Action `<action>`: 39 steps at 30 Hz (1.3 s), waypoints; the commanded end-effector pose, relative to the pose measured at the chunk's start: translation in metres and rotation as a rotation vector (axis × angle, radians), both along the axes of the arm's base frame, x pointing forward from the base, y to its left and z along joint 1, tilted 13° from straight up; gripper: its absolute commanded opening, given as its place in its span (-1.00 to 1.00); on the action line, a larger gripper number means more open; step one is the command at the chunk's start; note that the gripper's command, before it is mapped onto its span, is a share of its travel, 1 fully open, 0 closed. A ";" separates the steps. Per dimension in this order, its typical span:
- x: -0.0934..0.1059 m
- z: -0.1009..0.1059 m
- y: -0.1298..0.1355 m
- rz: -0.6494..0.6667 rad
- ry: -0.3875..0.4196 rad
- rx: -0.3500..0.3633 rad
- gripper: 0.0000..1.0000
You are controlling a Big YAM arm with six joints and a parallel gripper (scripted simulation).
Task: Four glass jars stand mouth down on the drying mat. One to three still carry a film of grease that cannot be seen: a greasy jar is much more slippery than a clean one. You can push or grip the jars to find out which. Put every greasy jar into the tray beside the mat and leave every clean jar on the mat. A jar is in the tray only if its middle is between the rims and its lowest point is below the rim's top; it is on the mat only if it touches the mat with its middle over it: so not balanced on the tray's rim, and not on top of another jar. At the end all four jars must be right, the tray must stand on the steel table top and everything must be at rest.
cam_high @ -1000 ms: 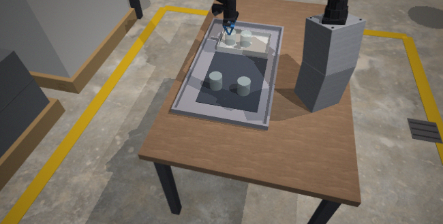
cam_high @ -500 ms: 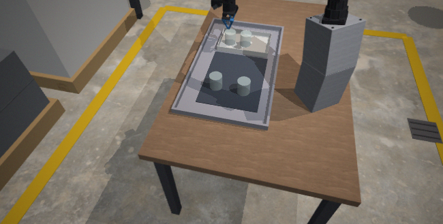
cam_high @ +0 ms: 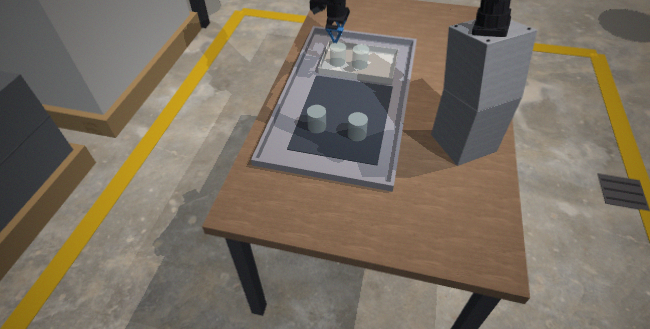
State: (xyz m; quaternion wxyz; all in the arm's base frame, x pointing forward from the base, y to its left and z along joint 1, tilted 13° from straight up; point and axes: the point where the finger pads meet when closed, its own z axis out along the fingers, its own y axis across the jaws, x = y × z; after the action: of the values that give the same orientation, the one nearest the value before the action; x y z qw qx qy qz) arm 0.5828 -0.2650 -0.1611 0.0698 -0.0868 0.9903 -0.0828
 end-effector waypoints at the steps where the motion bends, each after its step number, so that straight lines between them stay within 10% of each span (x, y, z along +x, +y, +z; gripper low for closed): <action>1: 0.005 0.015 0.000 0.008 -0.012 -0.003 1.00; 39: -0.004 0.019 0.029 0.008 -0.012 -0.003 1.00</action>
State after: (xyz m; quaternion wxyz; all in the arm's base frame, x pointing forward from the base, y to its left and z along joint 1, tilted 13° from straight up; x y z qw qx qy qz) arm 0.5648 -0.2515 -0.1619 0.0566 -0.0891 0.9915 -0.0754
